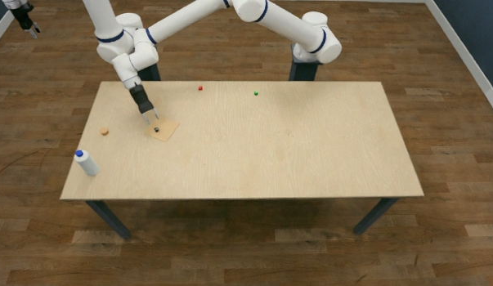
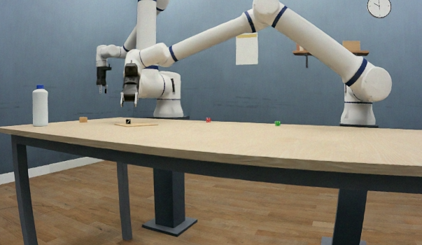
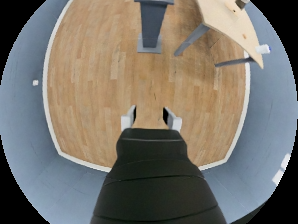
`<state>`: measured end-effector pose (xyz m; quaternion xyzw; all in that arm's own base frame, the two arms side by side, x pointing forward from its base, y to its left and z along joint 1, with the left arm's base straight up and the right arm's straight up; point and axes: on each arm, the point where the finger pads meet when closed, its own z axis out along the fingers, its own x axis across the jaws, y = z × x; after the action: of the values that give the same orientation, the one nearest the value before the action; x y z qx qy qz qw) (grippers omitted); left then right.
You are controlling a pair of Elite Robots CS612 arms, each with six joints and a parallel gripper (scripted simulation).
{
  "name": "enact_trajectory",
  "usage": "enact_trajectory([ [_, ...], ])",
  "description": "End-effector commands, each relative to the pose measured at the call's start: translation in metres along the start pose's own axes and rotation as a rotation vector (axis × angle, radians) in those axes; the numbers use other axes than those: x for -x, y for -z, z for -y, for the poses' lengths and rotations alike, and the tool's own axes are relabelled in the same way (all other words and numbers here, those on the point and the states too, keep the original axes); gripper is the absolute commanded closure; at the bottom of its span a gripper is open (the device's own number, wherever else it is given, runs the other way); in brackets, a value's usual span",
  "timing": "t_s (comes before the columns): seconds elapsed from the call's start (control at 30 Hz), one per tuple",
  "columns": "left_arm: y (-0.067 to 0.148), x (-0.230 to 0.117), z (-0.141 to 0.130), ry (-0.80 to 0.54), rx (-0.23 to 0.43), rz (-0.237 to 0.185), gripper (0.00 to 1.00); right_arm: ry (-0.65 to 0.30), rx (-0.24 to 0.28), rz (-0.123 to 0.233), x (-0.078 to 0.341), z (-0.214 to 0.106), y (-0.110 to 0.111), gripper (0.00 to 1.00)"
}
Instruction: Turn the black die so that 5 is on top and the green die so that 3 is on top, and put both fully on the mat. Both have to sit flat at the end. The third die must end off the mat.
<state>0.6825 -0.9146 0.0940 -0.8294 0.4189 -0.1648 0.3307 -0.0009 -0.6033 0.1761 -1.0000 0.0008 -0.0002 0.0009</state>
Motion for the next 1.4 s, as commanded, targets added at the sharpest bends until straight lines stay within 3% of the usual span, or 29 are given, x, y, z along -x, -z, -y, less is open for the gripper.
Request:
enact_trajectory([
  [0.0, 0.0004, 0.0001, 0.0018, 0.002, 0.033, 0.001, 0.00, 0.000, 0.002, 0.000, 0.0002, -0.0007, 0.0009, 0.00],
  [0.27, 0.0010, -0.0004, 0.0047, 0.001, 0.206, -0.002, 0.00, 0.000, 0.002, 0.000, 0.0002, -0.0007, 0.0009, 0.00],
  [0.67, 0.0009, -0.0006, 0.0054, 0.000, 0.257, -0.003, 0.00, 0.000, 0.002, 0.000, 0.0002, -0.0007, 0.0009, 0.00],
  [1.03, -0.0004, -0.0007, 0.0087, 0.000, 0.471, -0.003, 0.00, 0.000, 0.002, 0.000, 0.0002, -0.0007, 0.0009, 0.00],
  [1.37, 0.0000, -0.0009, 0.0093, -0.001, 0.500, -0.004, 0.00, 0.000, 0.002, 0.000, 0.0002, -0.0007, 0.0009, 0.00],
])
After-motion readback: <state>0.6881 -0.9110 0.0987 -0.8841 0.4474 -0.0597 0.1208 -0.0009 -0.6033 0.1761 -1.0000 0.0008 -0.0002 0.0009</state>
